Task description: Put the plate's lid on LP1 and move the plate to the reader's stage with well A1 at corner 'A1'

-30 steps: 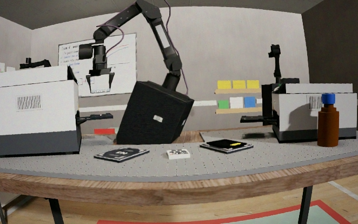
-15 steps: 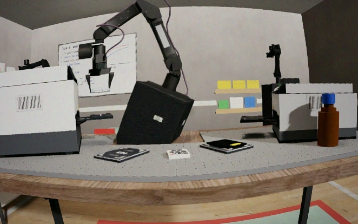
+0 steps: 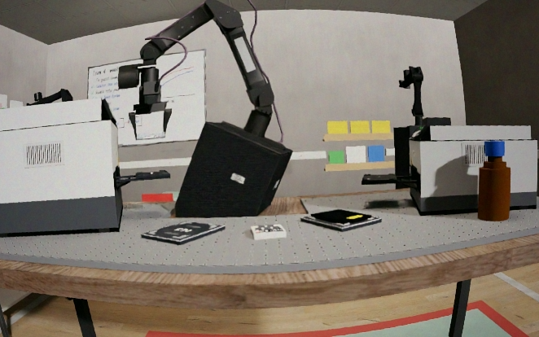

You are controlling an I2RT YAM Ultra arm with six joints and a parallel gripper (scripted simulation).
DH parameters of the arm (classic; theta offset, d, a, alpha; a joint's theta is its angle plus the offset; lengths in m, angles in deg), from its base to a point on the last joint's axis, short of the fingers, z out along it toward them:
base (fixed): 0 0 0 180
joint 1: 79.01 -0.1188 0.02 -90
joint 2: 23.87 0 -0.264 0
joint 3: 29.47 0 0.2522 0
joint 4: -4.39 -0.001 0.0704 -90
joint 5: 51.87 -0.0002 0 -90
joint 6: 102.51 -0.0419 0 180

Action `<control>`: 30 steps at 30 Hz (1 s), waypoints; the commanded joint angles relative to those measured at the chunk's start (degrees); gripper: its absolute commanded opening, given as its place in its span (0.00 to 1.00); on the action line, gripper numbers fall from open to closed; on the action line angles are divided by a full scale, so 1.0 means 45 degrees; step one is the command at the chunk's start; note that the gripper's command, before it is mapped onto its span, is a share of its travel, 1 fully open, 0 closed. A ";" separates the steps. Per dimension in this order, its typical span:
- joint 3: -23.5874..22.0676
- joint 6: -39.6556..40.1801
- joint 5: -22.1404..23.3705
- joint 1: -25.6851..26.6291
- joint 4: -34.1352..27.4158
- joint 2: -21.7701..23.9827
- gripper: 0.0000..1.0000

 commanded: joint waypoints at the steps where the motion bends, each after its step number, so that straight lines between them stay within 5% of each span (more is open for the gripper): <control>1: 0.0408 -0.0129 0.0144 -0.0039 -0.0169 -0.0137 0.86; 30: -0.0970 -0.0412 0.0243 -0.0367 0.1656 -0.0735 0.86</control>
